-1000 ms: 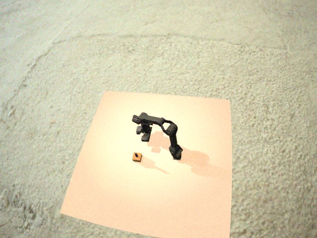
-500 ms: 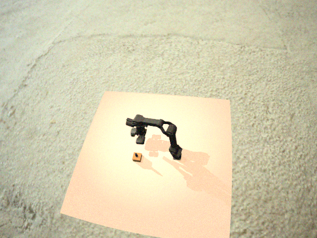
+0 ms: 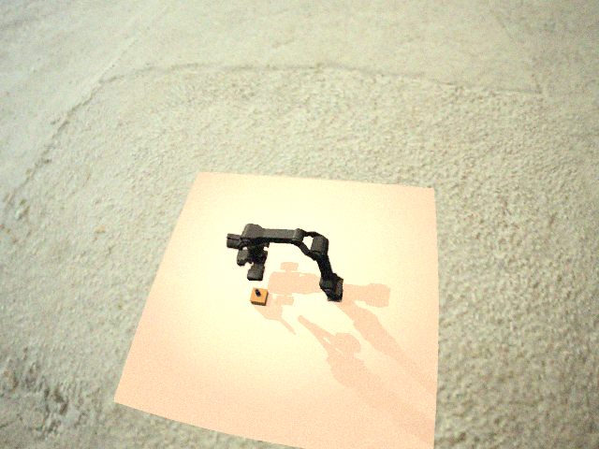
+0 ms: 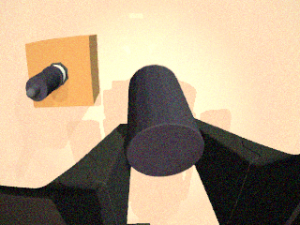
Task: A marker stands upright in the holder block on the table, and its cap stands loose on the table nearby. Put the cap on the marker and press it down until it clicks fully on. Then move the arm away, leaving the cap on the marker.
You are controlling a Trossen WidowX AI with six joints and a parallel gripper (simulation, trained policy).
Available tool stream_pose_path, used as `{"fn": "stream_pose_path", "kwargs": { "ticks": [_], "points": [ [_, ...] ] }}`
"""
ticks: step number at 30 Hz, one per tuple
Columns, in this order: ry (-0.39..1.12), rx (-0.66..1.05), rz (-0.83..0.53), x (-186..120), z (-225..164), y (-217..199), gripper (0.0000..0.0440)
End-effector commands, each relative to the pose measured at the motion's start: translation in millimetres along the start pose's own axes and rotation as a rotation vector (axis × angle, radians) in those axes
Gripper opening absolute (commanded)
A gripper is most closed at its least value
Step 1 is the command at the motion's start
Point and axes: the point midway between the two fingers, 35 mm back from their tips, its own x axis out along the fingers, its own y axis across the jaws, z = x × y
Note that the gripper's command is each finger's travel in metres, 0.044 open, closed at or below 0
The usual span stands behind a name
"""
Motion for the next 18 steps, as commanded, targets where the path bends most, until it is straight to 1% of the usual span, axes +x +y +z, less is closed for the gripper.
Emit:
{"fn": "stream_pose_path", "kwargs": {
  "ticks": [1,12,18],
  "points": [
    [-0.006,0.002,0.007,-5,6,11,0.0000],
    [0.009,-0.017,0.015,-13,14,55,0.0000],
    [0.024,-0.021,0.014,-17,13,71,0.0000]
  ]
}}
